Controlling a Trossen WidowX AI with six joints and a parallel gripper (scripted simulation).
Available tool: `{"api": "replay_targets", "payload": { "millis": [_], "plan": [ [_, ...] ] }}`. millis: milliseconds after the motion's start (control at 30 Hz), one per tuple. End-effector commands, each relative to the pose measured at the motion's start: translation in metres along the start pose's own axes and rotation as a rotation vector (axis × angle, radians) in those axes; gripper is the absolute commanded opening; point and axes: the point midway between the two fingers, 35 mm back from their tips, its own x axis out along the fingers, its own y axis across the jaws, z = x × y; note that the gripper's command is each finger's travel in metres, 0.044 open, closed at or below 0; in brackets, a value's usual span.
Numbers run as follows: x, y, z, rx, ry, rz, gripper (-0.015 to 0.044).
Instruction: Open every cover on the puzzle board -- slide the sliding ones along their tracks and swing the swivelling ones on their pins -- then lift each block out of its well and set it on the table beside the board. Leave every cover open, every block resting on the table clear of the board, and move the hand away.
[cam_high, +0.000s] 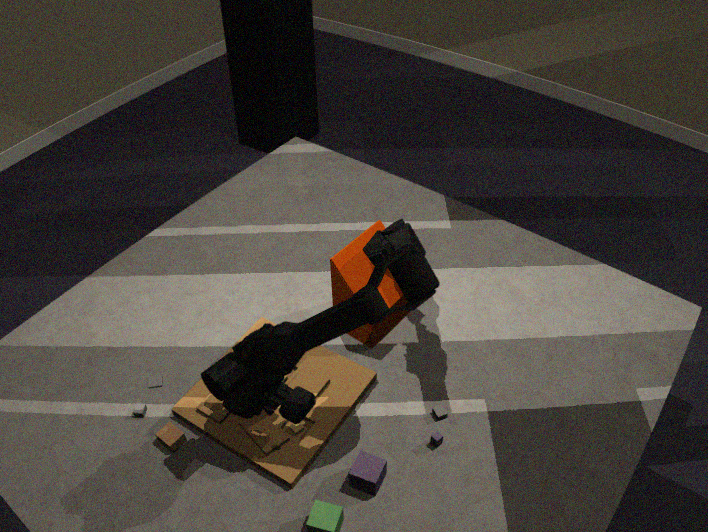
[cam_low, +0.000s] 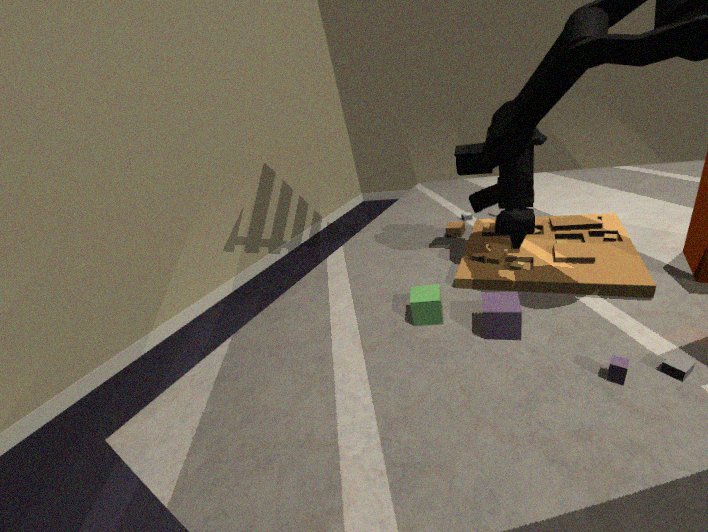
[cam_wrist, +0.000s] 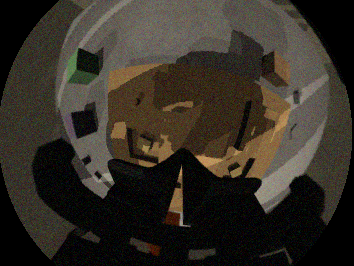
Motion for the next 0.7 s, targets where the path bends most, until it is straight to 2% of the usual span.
{"api": "replay_targets", "payload": {
  "millis": [0, 667],
  "plan": [
    [0.001, -0.004, 0.003, 0.001, 0.001, 0.001, 0.0],
    [-0.001, -0.015, 0.021, 0.0, 0.0, 0.0, 0.0]
  ]
}}
